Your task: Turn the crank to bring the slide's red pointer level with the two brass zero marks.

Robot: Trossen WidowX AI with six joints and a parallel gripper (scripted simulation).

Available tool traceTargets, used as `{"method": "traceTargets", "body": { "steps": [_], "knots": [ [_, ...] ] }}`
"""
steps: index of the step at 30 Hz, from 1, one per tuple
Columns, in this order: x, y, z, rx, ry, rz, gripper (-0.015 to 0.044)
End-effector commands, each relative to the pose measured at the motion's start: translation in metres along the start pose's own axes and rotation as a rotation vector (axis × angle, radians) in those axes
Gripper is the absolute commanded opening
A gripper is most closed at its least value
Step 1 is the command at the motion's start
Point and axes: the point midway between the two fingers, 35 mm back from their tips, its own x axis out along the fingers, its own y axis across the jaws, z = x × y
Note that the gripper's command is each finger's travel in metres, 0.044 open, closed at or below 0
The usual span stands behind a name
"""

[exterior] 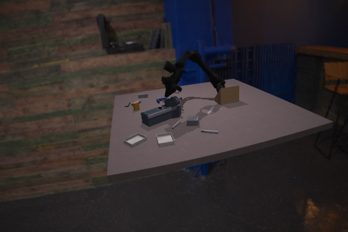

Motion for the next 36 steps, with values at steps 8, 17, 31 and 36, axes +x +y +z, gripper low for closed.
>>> {"method": "traceTargets", "body": {
  "steps": [8,17,31,36],
  "knots": [
    [0.0002,-0.0001,-0.0001,0.0,0.0,0.0,0.0],
    [0.0,0.0001,0.0,0.0,0.0,0.001,0.0],
    [0.0,0.0001,0.0,0.0,0.0,0.001,0.0289],
    [0.0,0.0001,0.0,0.0,0.0,0.001,0.042]
  ]
}}
